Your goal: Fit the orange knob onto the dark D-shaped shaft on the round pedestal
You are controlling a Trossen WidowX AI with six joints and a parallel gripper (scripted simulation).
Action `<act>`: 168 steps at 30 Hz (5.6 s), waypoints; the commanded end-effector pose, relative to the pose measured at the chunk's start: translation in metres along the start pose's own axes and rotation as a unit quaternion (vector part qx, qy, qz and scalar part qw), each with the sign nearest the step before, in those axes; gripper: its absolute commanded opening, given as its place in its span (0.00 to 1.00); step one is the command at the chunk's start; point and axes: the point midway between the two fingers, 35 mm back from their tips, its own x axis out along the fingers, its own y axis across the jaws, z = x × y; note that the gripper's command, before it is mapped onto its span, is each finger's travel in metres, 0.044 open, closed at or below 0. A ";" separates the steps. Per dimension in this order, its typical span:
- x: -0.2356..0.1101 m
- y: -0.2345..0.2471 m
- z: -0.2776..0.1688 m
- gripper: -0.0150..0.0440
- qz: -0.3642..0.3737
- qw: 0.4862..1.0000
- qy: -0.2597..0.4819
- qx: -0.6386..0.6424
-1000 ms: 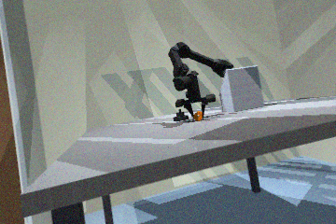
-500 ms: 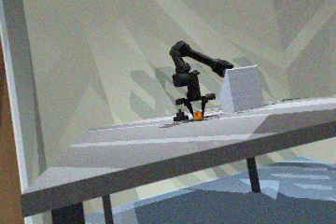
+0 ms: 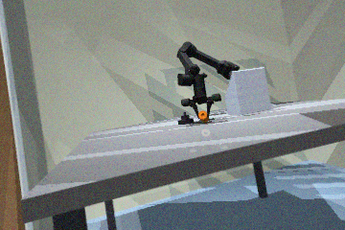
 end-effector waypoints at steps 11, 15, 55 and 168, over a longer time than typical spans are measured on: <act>-0.006 -0.001 0.014 0.56 -0.001 0.993 0.114 -0.001; -0.008 -0.001 0.019 0.56 -0.002 0.989 0.147 -0.001; -0.011 -0.002 0.047 0.69 -0.003 0.937 0.348 -0.004; -0.076 0.001 0.036 1.00 -0.095 0.494 -0.054 -0.862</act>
